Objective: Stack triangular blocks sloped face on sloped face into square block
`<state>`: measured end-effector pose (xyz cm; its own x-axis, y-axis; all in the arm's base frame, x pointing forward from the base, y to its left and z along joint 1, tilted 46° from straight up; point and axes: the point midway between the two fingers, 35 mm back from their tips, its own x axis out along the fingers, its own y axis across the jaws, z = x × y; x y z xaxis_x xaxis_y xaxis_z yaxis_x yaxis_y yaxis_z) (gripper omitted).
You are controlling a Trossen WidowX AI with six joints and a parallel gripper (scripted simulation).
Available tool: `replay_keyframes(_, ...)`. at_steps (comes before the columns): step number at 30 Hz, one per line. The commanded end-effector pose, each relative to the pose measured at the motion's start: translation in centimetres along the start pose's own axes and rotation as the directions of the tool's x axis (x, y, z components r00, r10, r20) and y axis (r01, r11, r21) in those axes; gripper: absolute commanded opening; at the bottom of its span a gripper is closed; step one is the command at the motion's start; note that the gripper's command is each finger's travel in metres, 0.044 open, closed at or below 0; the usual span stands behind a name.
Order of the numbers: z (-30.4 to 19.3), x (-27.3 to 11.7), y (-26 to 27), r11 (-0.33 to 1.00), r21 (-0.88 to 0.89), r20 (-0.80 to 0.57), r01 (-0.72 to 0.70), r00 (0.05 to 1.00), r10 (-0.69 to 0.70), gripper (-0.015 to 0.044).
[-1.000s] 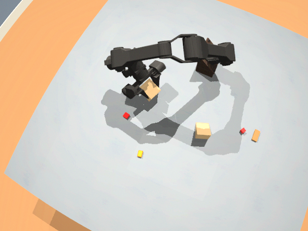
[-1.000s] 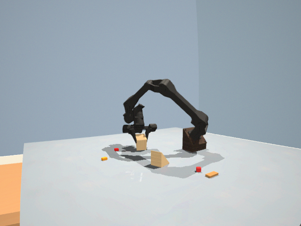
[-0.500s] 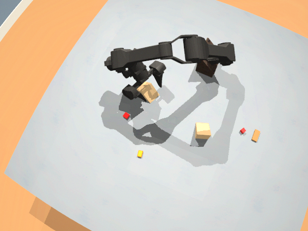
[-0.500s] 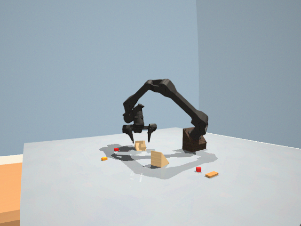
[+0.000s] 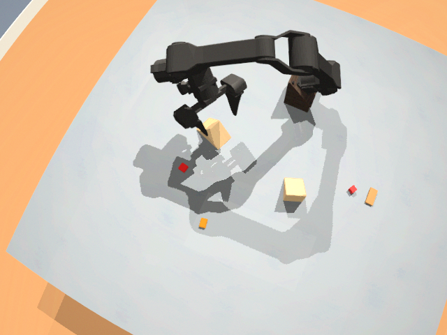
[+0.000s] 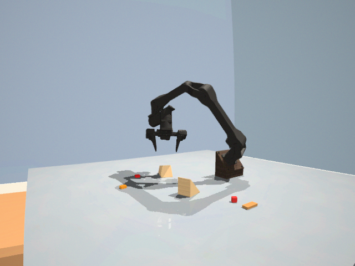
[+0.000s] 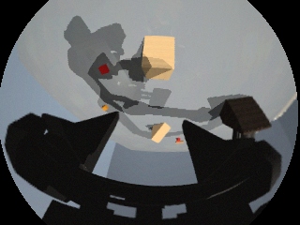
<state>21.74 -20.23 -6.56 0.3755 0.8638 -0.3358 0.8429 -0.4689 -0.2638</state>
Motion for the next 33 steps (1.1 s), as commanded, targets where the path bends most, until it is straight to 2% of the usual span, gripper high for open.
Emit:
replay_keyframes(1, -1.1, -2.1, -0.1, 0.999, 0.014, 0.029, -0.033, 0.999, 0.033, 0.0440)
replay_keyframes(5, -0.2, -2.5, 0.3, 0.999, -0.016, 0.033, -0.047, 0.998, 0.047, 0.0440)
replay_keyframes(11, 7.1, -2.2, 0.6, 0.998, -0.055, 0.070, 0.035, 0.997, -0.031, 0.0440)
replay_keyframes(20, 7.3, -2.1, 0.7, 0.998, -0.056, 0.072, 0.038, 0.997, -0.034, 0.0440)
replay_keyframes(33, 8.1, 6.9, 0.3, 0.994, -0.070, 0.095, 0.079, 0.993, -0.072, 0.0440)
